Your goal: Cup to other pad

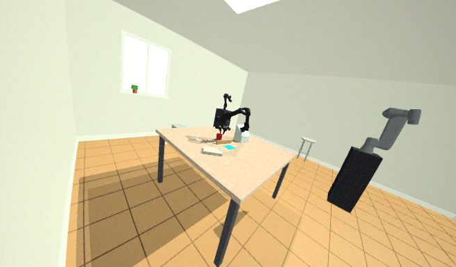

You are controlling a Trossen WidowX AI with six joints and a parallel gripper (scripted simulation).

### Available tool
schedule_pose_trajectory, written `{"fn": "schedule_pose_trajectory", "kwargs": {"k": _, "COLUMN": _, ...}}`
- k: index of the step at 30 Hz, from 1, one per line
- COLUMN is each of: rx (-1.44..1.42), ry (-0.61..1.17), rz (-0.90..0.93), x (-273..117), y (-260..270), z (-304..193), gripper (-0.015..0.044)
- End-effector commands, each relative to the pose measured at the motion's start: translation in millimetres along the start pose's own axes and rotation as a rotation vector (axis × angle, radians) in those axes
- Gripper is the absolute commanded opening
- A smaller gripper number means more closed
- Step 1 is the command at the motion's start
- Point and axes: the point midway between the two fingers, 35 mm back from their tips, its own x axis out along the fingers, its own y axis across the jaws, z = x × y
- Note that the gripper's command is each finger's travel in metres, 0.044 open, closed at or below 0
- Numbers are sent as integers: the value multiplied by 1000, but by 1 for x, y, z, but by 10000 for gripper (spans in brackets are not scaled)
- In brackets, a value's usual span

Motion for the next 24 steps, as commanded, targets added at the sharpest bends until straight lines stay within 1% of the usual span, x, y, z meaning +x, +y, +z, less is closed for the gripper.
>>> {"fn": "schedule_pose_trajectory", "kwargs": {"k": 1, "rx": 11, "ry": -6, "rz": 9, "x": 8, "y": 2, "z": -1, "gripper": 148}}
{"fn": "schedule_pose_trajectory", "kwargs": {"k": 19, "rx": 10, "ry": -9, "rz": 11, "x": 37, "y": 6, "z": -1, "gripper": 148}}
{"fn": "schedule_pose_trajectory", "kwargs": {"k": 24, "rx": 10, "ry": -10, "rz": 11, "x": 39, "y": 6, "z": -1, "gripper": 148}}
